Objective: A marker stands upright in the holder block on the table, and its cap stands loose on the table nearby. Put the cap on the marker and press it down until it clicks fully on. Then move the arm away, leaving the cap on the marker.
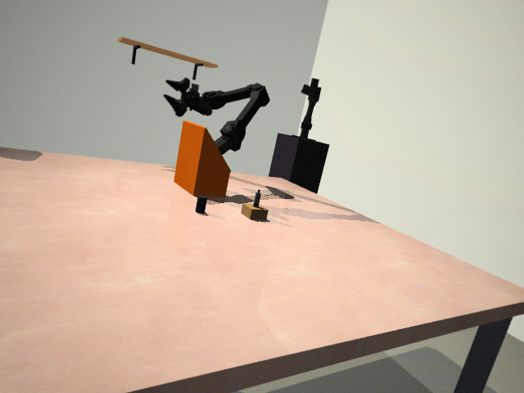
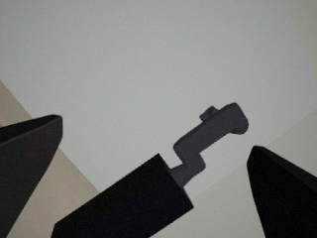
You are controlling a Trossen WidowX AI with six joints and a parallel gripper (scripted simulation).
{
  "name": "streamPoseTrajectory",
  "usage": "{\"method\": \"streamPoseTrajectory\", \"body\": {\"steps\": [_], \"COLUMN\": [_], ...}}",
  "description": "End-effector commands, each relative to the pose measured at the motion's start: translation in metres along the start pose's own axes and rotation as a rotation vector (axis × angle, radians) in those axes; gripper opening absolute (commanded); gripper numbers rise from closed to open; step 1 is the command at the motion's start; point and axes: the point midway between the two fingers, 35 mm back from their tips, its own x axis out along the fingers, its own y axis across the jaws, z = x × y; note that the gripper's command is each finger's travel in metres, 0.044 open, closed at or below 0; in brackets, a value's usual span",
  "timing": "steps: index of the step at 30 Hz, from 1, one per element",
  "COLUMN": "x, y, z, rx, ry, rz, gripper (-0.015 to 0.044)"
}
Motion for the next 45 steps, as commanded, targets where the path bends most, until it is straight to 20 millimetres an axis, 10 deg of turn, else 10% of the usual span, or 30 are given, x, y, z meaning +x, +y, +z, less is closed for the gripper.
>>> {"method": "streamPoseTrajectory", "body": {"steps": [1, 10, 19, 27, 36, 45], "x": [0.001, 0.062, 0.158, 0.193, 0.189, 0.125], "y": [0.000, 0.024, 0.094, 0.172, 0.298, 0.429], "z": [0.001, 0.045, 0.155, 0.240, 0.331, 0.377], "rx": [0.003, 0.138, 0.266, 0.278, 0.246, 0.085], "ry": [-0.001, -0.079, -0.197, -0.205, -0.051, 0.262], "rz": [0.003, 0.172, 0.545, 0.844, 1.247, 1.559], "gripper": [0.0374, 0.0247, 0.0247, 0.0247, 0.0247, 0.0247]}}
